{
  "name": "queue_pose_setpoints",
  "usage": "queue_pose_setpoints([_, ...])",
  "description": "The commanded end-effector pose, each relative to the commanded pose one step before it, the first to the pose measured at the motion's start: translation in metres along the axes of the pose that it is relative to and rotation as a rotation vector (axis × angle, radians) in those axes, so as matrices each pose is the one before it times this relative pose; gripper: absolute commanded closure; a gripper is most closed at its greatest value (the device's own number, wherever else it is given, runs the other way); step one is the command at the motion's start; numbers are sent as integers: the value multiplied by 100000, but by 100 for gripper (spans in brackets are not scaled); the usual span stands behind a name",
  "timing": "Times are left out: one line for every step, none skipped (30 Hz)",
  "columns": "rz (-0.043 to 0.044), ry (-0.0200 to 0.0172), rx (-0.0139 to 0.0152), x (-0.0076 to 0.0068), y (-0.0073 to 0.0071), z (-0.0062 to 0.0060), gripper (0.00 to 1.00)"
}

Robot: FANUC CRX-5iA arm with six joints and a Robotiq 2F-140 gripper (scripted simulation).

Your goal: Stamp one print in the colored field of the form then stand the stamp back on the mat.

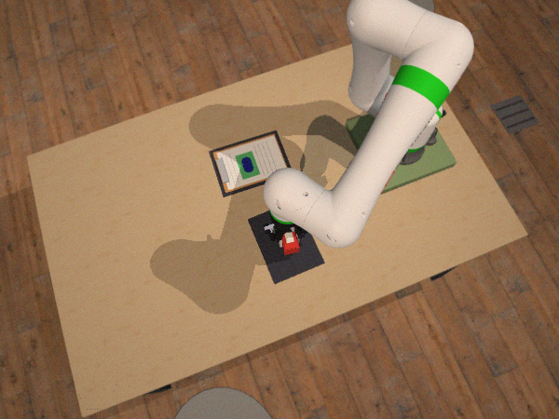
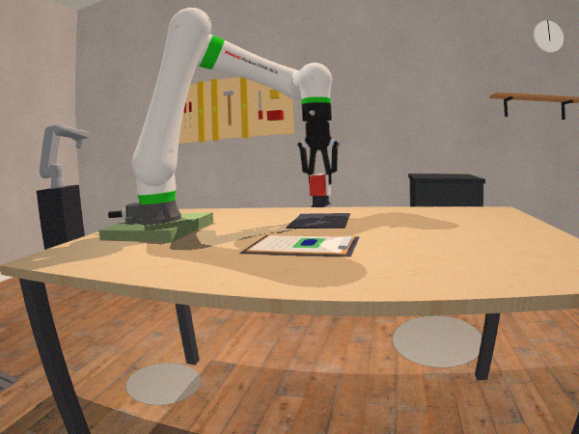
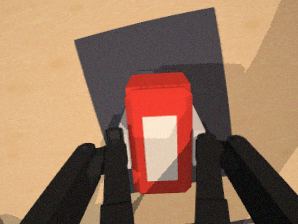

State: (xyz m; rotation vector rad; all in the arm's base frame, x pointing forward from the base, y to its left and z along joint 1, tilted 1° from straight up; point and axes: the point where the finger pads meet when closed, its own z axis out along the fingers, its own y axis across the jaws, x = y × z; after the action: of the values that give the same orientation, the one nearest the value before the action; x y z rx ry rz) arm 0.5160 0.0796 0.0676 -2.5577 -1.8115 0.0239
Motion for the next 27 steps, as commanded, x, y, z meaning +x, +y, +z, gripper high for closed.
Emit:
queue_pose_setpoints([-61,42,-38,-1858,401,2,84])
queue_pose_setpoints([0,0,0,-322,65,4,84])
queue_pose_setpoints([0,0,0,-147,29,2,84])
queue_pose_setpoints([0,0,0,-25,5,0,84])
queue_pose_setpoints([0,0,0,0,0,0,84])
queue_pose_setpoints([0,0,0,0,0,0,84])
queue_pose_setpoints([0,0,0,0,0,0,84])
queue_pose_setpoints([0,0,0,0,0,0,84])
queue_pose_setpoints([0,0,0,0,0,0,84])
queue_pose_setpoints([0,0,0,0,0,0,84])
queue_pose_setpoints([0,0,0,0,0,0,84])
queue_pose_setpoints([0,0,0,0,0,0,84])
queue_pose_setpoints([0,0,0,0,0,1,84])
queue_pose_setpoints([0,0,0,0,0,9,84])
queue_pose_setpoints([0,0,0,0,0,23,84])
queue_pose_setpoints([0,0,0,0,0,42,84])
queue_pose_setpoints([0,0,0,0,0,64,84])
queue_pose_setpoints([0,0,0,0,0,88,84])
queue_pose_setpoints([0,0,0,0,0,114,84])
queue_pose_setpoints([0,0,0,0,0,139,84])
queue_pose_setpoints([0,0,0,0,0,163,84])
queue_pose_setpoints([0,0,0,0,0,185,84])
queue_pose_setpoints([0,0,0,0,0,204,84])
queue_pose_setpoints([0,0,0,0,0,221,84])
queue_pose_setpoints([0,0,0,0,0,0,84])
queue_pose_setpoints([0,0,0,0,0,0,84])
queue_pose_setpoints([0,0,0,0,0,233,84])
